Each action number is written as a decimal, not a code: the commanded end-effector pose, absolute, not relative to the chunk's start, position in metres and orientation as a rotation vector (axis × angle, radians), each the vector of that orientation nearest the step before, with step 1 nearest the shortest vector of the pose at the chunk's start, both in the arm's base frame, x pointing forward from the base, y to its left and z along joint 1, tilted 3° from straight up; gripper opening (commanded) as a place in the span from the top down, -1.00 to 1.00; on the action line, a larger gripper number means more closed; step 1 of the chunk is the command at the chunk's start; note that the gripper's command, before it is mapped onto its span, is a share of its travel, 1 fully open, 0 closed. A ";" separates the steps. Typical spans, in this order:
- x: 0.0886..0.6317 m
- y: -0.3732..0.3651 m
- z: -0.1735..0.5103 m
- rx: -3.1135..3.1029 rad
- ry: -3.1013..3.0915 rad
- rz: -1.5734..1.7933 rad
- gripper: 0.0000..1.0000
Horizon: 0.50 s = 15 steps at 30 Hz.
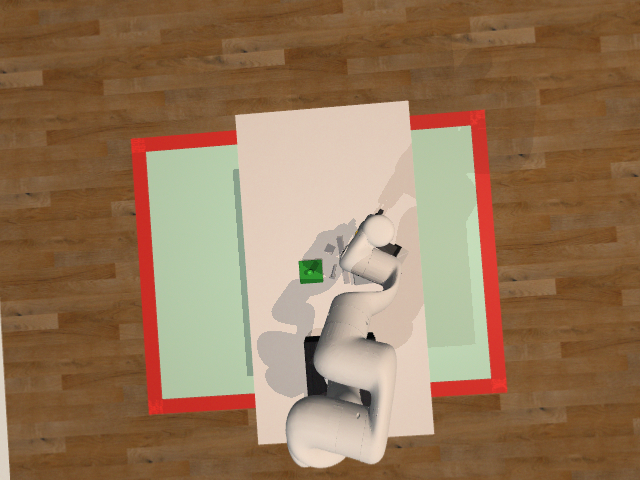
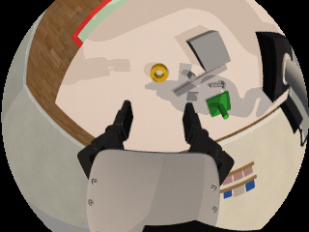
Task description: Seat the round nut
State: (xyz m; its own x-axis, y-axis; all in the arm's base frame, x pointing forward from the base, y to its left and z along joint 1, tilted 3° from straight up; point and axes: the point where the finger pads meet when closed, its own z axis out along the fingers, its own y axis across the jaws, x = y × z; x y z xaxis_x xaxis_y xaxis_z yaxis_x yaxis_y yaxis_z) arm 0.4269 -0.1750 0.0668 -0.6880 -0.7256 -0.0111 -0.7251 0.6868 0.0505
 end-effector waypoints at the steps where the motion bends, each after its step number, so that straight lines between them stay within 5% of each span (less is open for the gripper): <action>1: 0.428 -0.176 0.068 1.242 -2.878 -0.075 -0.20; 15: 0.428 -0.176 0.064 1.432 -2.787 -0.074 -0.20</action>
State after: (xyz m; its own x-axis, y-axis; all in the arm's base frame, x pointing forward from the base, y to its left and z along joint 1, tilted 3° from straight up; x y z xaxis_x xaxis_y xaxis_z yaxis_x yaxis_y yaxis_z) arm 0.4268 -0.1752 0.0641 -0.6264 -0.7794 -0.0117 -0.7789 0.6253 0.0492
